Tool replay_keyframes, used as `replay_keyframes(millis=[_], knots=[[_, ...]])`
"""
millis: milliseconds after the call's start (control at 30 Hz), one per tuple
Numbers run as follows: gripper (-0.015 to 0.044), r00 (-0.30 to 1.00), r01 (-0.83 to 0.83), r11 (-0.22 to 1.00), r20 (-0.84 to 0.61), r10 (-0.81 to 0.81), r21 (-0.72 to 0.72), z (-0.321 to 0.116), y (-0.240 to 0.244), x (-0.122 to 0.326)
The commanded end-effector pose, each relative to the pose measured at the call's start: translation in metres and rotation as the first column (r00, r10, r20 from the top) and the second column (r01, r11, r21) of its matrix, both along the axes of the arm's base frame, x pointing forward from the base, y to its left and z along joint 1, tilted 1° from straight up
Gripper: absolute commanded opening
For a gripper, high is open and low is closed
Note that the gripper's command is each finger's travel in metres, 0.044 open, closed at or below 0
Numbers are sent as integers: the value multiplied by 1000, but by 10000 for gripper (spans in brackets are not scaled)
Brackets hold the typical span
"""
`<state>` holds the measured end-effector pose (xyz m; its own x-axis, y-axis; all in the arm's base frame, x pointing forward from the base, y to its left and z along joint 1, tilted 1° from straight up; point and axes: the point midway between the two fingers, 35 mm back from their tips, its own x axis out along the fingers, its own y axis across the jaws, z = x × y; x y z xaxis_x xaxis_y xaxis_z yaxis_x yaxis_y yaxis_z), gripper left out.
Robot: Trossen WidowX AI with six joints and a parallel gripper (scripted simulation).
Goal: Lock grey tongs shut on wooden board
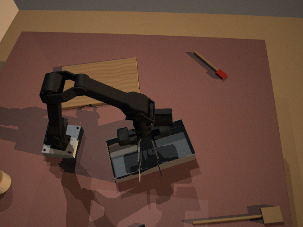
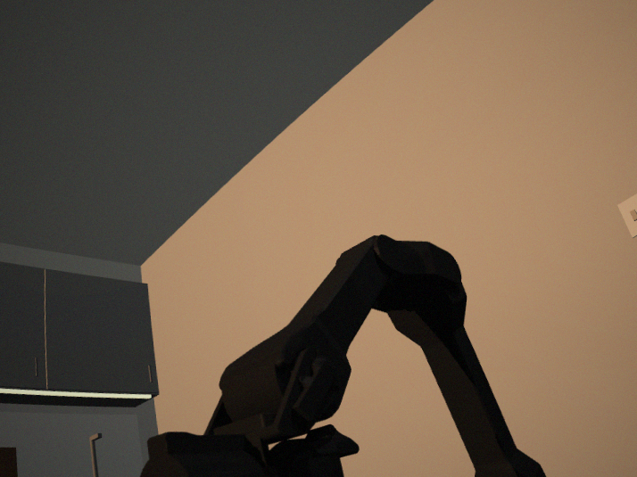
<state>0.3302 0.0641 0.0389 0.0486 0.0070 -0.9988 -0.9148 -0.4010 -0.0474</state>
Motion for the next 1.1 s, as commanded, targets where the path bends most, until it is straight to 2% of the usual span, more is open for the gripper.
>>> replay_keyframes(millis=[0,967,1067], knots=[[214,1000,0,1000,2,0,0,0,0,0],[21,1000,0,1000,2,0,0,0,0,0],[-58,1000,0,1000,2,0,0,0,0,0]])
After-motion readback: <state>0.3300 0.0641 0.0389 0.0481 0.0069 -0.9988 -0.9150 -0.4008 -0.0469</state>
